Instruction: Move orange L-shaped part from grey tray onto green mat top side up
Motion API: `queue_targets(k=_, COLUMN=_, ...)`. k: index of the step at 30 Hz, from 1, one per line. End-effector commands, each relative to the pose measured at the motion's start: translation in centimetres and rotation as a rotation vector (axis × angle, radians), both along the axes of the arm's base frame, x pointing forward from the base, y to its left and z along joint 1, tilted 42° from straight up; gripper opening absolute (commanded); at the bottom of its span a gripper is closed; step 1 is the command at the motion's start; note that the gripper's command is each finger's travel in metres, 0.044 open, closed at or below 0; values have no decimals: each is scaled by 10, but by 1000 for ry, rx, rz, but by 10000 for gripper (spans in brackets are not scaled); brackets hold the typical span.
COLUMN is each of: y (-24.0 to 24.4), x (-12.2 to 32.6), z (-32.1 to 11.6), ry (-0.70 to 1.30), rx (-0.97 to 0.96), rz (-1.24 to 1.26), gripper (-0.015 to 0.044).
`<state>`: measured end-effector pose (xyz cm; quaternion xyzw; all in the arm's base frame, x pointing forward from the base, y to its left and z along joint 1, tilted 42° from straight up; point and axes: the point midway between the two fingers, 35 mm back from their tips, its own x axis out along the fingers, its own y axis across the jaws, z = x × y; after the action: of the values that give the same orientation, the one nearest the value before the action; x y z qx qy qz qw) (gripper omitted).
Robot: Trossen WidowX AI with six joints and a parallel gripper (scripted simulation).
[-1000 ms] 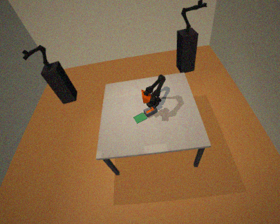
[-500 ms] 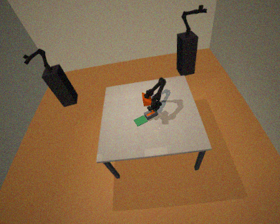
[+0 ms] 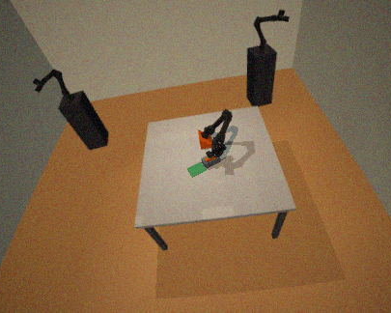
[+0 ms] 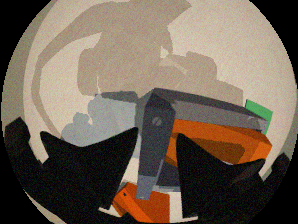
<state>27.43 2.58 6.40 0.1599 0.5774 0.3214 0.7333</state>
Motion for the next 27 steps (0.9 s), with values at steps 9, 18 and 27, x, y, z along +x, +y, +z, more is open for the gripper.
queue_targets(k=9, y=8, x=-2, z=-10, ry=12, rx=2, rz=-2, gripper=180)
queue_targets(k=18, y=8, x=-2, z=-10, ry=12, rx=2, rz=-2, gripper=180)
queue_targets(k=27, y=7, x=0, z=-8, ry=3, rx=1, rz=1, gripper=180)
